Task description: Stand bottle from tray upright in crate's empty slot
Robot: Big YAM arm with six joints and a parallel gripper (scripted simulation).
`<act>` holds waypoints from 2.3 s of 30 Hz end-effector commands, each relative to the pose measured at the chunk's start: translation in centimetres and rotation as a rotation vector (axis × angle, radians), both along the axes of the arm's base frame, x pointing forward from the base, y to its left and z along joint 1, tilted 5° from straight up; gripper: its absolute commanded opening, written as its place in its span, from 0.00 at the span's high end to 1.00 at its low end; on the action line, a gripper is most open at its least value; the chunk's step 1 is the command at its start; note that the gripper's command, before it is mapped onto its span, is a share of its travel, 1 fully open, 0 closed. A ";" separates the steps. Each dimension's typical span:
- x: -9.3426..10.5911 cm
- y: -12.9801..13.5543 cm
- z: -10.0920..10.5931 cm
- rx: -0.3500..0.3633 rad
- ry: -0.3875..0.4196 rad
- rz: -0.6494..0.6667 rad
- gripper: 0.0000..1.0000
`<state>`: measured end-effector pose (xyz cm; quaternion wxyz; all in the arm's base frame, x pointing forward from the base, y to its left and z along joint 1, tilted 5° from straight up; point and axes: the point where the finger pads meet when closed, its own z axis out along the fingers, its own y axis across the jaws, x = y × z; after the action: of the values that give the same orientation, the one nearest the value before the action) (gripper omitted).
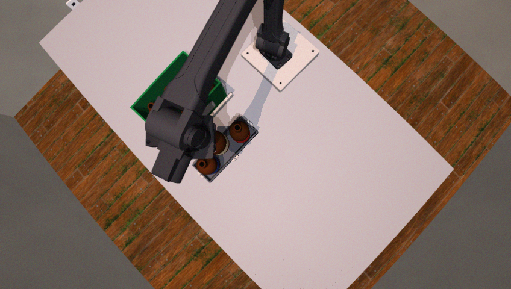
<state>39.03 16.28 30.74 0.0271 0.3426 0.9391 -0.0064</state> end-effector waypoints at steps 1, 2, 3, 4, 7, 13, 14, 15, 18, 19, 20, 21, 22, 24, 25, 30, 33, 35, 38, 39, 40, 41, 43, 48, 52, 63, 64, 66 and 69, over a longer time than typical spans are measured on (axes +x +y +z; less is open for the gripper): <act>0.5 0.8 5.2 0.041 -0.101 -0.002 1.00; 0.5 0.8 5.3 0.041 -0.101 -0.001 1.00; 0.5 0.8 5.4 0.040 -0.101 -0.001 1.00; 0.4 0.7 5.6 0.039 -0.101 -0.001 1.00; 0.2 0.6 5.9 0.037 -0.101 -0.002 1.00; 0.5 0.8 5.8 0.032 -0.092 -0.002 1.00; 0.6 0.9 5.7 0.032 -0.090 -0.001 1.00; 0.7 0.9 5.7 0.031 -0.089 -0.001 1.00; 1.0 1.0 5.5 0.030 -0.086 -0.004 1.00; 1.0 1.0 5.5 0.029 -0.085 -0.004 1.00; 1.0 1.0 5.5 0.029 -0.086 -0.004 1.00; 1.0 1.0 5.5 0.030 -0.087 -0.004 1.00; 1.0 1.0 5.6 0.031 -0.088 -0.003 1.00; 0.9 1.0 5.7 0.032 -0.090 -0.003 1.00; 0.9 1.0 5.7 0.032 -0.090 -0.003 1.00; 0.9 1.0 5.7 0.032 -0.090 -0.003 1.00; 0.9 1.0 5.7 0.032 -0.090 -0.003 1.00; 0.9 1.0 5.7 0.032 -0.090 -0.003 1.00; 0.9 1.0 5.7 0.032 -0.090 -0.003 1.00; 0.9 1.0 5.7 0.032 -0.090 -0.003 1.00; 0.9 1.0 5.7 0.032 -0.090 -0.003 1.00; 0.9 1.0 5.7 0.032 -0.090 -0.003 1.00; 0.9 1.0 5.7 0.032 -0.090 -0.003 1.00; 0.9 1.0 5.7 0.032 -0.090 -0.003 1.00; 0.9 1.0 5.7 0.032 -0.090 -0.003 1.00; 0.9 1.0 5.7 0.032 -0.091 -0.003 1.00; 0.9 0.9 5.8 0.033 -0.092 -0.003 1.00; 0.8 0.9 5.9 0.034 -0.094 -0.003 1.00; 0.5 0.8 6.3 0.039 -0.102 -0.003 1.00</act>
<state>39.14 16.42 32.78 0.0347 0.3430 0.9387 -0.0016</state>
